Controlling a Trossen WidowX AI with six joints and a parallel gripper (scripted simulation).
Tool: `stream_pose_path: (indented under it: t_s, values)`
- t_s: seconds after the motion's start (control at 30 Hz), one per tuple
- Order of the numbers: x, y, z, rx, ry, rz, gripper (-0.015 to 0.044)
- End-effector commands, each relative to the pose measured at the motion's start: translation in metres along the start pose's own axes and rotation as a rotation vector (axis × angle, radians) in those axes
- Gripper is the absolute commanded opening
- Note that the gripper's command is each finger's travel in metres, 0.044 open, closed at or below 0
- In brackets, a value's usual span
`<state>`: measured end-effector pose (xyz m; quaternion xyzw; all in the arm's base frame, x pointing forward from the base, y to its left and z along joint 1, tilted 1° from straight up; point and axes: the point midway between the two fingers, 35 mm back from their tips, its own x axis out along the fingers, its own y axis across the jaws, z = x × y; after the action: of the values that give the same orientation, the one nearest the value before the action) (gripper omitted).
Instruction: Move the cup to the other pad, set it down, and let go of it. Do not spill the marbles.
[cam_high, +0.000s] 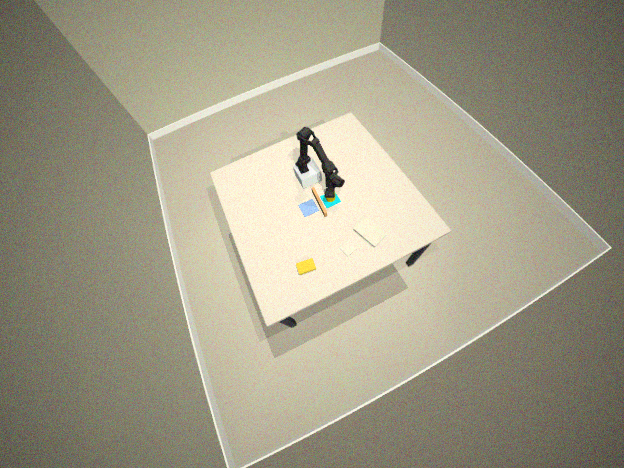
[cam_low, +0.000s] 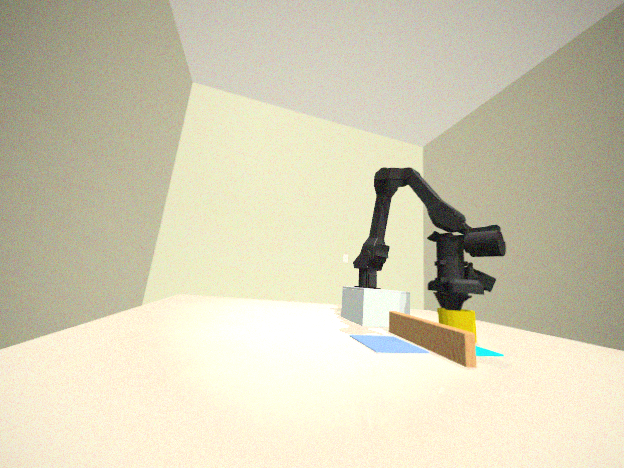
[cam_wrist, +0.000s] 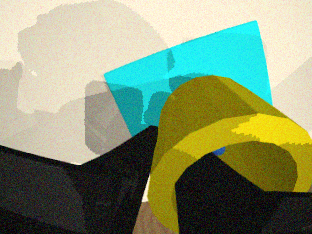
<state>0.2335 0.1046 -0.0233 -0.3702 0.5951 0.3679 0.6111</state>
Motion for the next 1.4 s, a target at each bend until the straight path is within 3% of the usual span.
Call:
stream_pose_path:
  t_s: [0.0, 0.07, 1.37]
  values:
    - [0.0, 0.0, 0.0, 0.0, -0.001, 0.0, 0.0105]
    - [0.0, 0.0, 0.0, 0.0, -0.001, 0.0, 0.0147]
    - [-0.045, 0.0, -0.001, 0.005, 0.003, 0.005, 0.0147]
